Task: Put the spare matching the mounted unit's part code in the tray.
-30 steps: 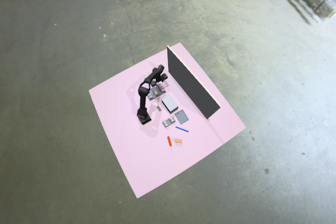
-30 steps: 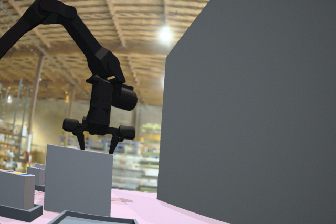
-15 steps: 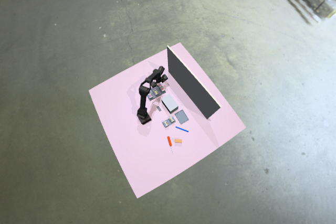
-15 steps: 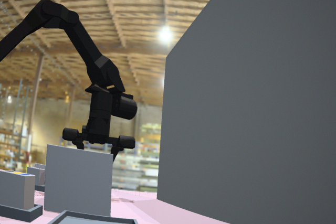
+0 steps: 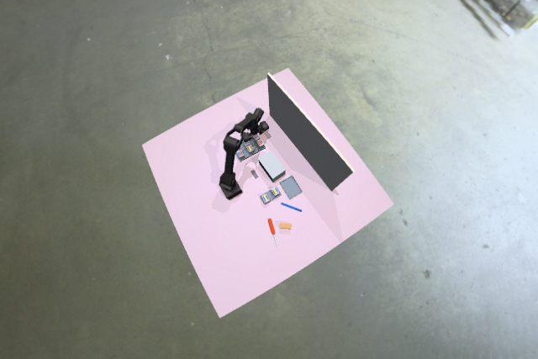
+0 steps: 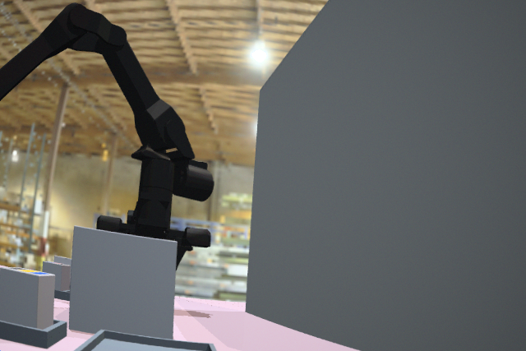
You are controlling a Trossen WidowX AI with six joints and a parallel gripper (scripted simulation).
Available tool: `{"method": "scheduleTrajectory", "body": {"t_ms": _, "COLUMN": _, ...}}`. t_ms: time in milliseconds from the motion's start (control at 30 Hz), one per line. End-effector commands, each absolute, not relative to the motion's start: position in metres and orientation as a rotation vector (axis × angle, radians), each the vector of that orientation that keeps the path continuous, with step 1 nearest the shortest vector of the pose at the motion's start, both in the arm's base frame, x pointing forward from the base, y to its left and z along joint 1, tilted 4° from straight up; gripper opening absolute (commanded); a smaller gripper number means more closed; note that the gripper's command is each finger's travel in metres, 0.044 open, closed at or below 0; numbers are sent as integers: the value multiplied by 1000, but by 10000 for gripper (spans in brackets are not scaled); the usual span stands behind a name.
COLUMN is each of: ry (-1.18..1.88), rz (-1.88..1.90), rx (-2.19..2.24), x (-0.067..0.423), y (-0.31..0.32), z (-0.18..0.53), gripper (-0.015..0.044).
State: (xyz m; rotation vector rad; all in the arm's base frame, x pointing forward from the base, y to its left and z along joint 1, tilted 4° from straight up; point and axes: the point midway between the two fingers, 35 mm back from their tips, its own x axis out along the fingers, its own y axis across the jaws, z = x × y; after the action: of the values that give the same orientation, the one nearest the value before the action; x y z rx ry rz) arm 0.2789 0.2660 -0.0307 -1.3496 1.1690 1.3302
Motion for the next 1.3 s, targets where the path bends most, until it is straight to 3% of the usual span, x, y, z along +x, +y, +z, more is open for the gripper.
{"method": "scheduleTrajectory", "body": {"t_ms": 0, "ry": 1173, "rz": 1337, "rx": -1353, "x": 277, "y": 264, "z": -40, "gripper": 300}}
{"method": "scheduleTrajectory", "body": {"t_ms": 600, "ry": 1173, "rz": 1337, "rx": -1354, "x": 276, "y": 263, "z": -56, "gripper": 300}}
{"method": "scheduleTrajectory", "body": {"t_ms": 767, "ry": 1176, "rz": 1332, "rx": -1350, "x": 276, "y": 263, "z": -55, "gripper": 169}}
{"method": "scheduleTrajectory", "body": {"t_ms": 1033, "ry": 1176, "rz": 1332, "rx": -1350, "x": 276, "y": 263, "z": -55, "gripper": 115}}
{"method": "scheduleTrajectory", "body": {"t_ms": 1167, "ry": 1176, "rz": 1332, "rx": -1350, "x": 276, "y": 263, "z": -55, "gripper": 10}}
{"method": "scheduleTrajectory", "body": {"t_ms": 1267, "ry": 1176, "rz": 1332, "rx": -1350, "x": 276, "y": 263, "z": -55, "gripper": 0}}
